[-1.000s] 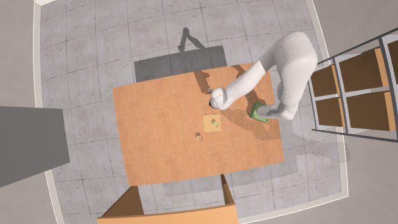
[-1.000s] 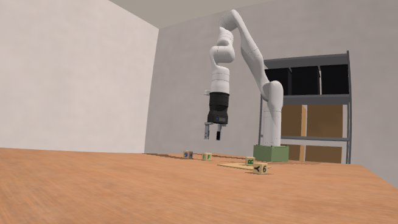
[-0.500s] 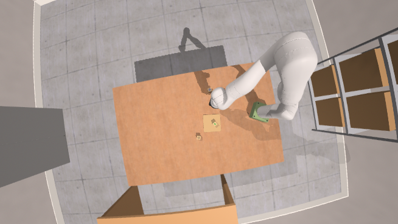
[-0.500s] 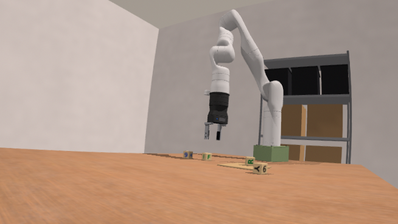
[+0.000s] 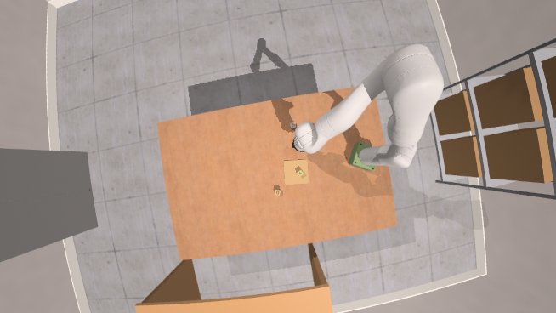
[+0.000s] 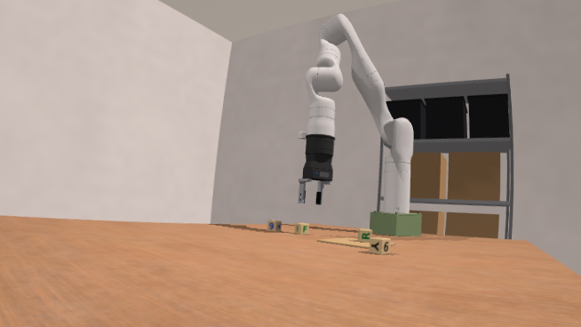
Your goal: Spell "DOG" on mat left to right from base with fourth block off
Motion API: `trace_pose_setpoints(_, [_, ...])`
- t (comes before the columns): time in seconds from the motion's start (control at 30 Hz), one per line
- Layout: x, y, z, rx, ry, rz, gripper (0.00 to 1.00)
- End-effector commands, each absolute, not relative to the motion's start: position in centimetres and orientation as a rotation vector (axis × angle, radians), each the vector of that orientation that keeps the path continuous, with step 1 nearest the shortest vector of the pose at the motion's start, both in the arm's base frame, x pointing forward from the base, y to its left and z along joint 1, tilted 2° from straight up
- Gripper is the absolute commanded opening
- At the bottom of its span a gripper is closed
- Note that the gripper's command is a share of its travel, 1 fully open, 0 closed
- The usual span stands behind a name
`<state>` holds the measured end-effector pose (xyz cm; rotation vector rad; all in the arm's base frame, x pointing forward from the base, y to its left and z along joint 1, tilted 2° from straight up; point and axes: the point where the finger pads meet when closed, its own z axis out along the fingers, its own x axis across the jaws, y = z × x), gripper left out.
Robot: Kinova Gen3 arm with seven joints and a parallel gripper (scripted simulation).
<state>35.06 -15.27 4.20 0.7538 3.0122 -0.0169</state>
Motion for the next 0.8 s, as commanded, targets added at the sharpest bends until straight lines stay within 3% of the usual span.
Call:
trace_pose_setpoints(0.0, [35.1, -15.3, 4.3, 0.753, 3.011, -0.018, 1.00])
trace_pose_setpoints(0.23, [35.3, -15.6, 4.3, 0.753, 3.011, -0.018, 1.00])
trace_pose_setpoints(0.53, [37.5, -22.5, 4.5, 0.753, 3.011, -0.018, 1.00])
trace_pose_setpoints(0.77, [37.5, -22.9, 4.5, 0.753, 3.011, -0.017, 1.00])
